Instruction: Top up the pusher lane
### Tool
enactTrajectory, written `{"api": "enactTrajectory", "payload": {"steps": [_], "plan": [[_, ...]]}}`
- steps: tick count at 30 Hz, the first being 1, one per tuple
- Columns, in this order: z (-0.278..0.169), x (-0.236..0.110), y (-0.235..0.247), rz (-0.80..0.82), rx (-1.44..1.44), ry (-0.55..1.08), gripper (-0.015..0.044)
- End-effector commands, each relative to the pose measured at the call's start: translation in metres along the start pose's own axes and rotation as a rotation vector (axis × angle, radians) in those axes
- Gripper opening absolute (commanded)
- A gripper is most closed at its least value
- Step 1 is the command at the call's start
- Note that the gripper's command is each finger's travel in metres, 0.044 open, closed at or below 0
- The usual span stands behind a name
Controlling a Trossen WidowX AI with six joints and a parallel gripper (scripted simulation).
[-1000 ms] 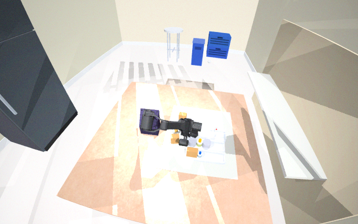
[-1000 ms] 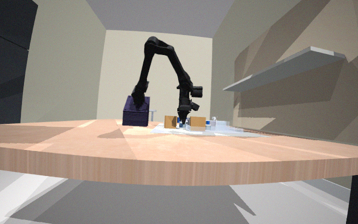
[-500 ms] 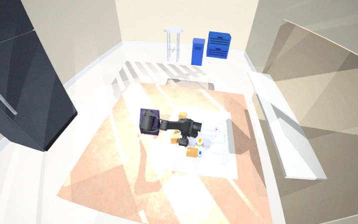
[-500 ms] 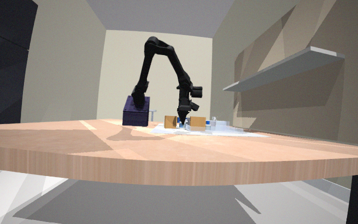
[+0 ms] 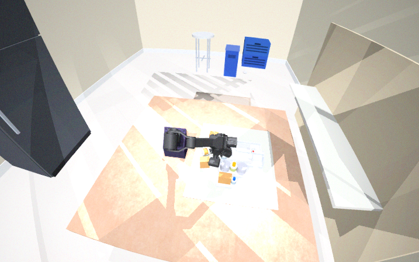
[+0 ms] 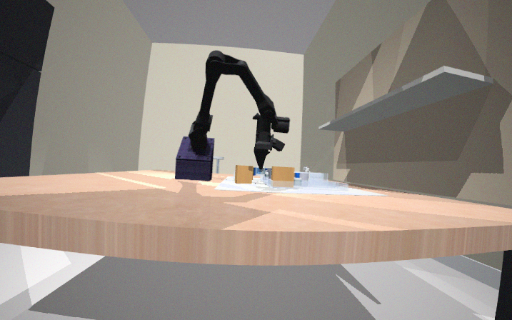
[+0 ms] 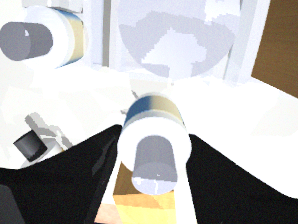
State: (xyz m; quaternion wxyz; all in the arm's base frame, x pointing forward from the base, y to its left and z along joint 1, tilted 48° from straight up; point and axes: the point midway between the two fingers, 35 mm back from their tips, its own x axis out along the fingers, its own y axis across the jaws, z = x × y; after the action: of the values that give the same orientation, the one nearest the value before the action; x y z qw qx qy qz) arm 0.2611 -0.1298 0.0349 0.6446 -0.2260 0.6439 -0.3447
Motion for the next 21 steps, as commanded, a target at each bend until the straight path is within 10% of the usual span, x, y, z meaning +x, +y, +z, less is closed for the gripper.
{"api": "enactTrajectory", "payload": {"steps": [1, 10, 21], "plan": [[0.004, -0.022, 0.0, 0.006, -0.004, -0.009, 0.0], [0.003, -0.072, -0.003, -0.002, -0.048, -0.018, 0.0], [0.005, -0.048, 0.036, -0.001, -0.045, -0.019, 0.0]]}}
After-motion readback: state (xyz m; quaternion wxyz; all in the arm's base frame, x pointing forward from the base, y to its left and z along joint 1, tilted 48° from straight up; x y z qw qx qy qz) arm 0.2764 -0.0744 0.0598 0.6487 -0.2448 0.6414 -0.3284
